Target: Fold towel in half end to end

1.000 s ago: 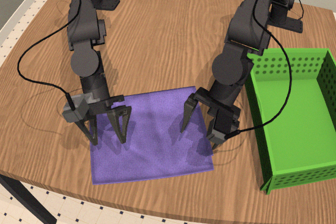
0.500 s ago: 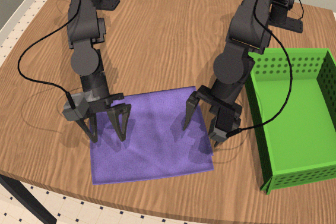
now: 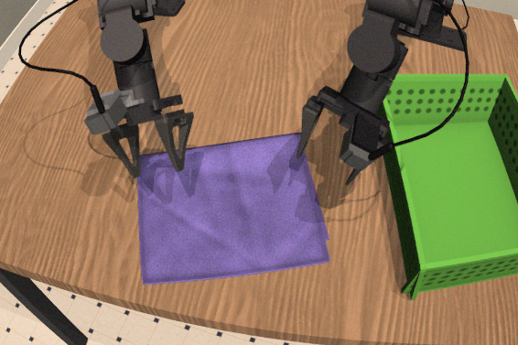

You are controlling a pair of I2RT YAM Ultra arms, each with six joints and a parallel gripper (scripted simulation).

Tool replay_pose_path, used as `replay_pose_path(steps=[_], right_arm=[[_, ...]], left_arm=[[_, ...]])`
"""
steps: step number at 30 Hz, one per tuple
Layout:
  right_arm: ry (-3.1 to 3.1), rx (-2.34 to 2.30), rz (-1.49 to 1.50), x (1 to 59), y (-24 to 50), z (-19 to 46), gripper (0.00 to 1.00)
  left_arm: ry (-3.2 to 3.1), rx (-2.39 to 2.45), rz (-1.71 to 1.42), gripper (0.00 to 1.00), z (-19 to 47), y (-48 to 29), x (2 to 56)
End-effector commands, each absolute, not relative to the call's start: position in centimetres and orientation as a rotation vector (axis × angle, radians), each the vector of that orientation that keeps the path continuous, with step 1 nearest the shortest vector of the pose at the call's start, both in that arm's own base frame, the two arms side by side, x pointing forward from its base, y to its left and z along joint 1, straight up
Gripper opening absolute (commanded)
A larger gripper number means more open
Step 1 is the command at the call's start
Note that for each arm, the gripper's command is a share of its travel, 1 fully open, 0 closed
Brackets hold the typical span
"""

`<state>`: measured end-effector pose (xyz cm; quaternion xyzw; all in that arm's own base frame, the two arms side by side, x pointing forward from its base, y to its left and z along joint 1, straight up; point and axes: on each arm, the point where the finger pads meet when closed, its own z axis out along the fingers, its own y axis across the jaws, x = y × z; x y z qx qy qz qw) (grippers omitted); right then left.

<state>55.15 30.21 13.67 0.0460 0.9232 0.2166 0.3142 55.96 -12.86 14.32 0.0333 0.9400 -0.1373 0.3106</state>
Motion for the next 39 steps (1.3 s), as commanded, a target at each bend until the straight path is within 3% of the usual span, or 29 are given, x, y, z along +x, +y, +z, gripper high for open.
replay_pose_path(steps=[1,12,39], right_arm=[[2.406,0.106,0.577,53.9,29.6,16.9,0.84],[2.396,0.108,0.583,51.9,28.4,20.3,0.84],[2.354,0.105,0.603,52.5,28.7,21.7,0.84]], left_arm=[[2.478,0.098,-0.364,0.78,16.7,-12.1,54.4],[2.449,0.101,-0.365,0.78,20.7,-11.7,52.4],[2.463,0.098,-0.363,0.78,19.7,-12.0,52.7]])
